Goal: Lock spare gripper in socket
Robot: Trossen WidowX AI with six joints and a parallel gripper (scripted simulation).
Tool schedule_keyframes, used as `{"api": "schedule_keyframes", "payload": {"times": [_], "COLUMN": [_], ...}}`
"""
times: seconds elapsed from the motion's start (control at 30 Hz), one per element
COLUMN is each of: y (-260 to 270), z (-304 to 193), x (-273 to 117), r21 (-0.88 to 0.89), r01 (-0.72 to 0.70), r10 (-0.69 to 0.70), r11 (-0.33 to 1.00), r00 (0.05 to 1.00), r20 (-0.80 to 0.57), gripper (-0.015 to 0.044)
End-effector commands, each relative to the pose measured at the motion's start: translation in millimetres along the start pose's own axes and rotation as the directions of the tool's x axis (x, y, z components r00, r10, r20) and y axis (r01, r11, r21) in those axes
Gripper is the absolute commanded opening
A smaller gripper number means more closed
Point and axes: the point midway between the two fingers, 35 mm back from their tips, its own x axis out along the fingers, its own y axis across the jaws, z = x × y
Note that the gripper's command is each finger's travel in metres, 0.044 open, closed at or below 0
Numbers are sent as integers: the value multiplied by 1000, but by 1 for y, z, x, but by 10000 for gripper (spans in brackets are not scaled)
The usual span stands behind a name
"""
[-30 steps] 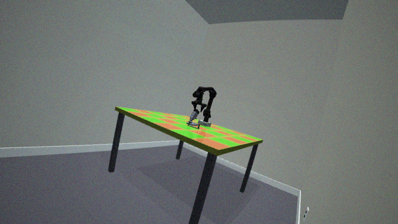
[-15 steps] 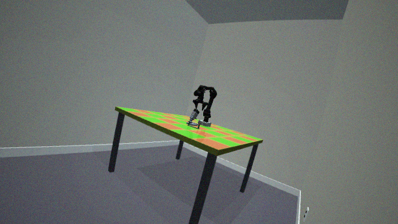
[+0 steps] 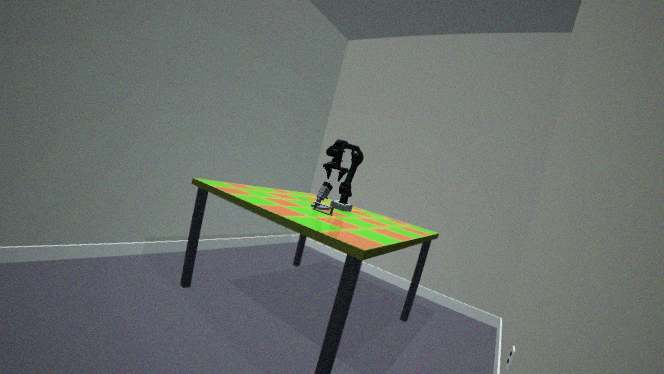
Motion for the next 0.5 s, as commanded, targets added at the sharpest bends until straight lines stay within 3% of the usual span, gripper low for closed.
{"api": "schedule_keyframes", "payload": {"times": [0.0, 0.47], "y": [0, 1], "z": [-1, -5], "x": [-8, -28], "r21": [0, 0], "r01": [0, -1], "r10": [0, 1], "r11": [1000, 1000], "r00": [999, 991], "r20": [37, 137], "gripper": [440, 440]}}
